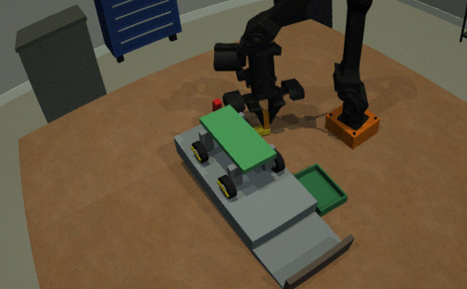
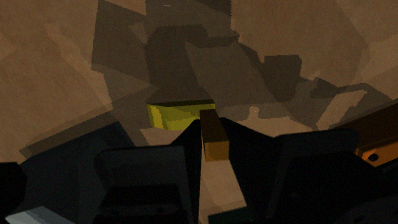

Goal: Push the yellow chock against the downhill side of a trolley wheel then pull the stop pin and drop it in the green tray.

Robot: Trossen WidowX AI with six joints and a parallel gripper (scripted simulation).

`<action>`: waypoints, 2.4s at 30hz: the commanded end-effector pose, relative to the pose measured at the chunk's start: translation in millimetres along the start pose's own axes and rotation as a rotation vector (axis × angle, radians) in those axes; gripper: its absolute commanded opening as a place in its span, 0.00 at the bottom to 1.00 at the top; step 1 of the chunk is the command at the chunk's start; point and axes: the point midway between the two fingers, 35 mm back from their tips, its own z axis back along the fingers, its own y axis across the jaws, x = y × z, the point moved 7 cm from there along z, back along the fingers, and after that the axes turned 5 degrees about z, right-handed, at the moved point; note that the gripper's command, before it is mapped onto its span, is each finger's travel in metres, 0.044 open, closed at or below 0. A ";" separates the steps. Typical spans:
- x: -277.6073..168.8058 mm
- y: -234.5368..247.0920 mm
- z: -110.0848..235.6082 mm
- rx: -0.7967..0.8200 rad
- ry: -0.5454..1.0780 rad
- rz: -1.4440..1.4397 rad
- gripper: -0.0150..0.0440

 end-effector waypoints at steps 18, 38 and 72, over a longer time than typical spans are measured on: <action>-2.2 -2.0 50.8 0.001 -0.004 -0.003 0.25; -1.8 -0.7 124.2 0.001 -0.005 -0.003 0.25; -0.2 0.4 148.9 -0.003 -0.003 0.654 0.25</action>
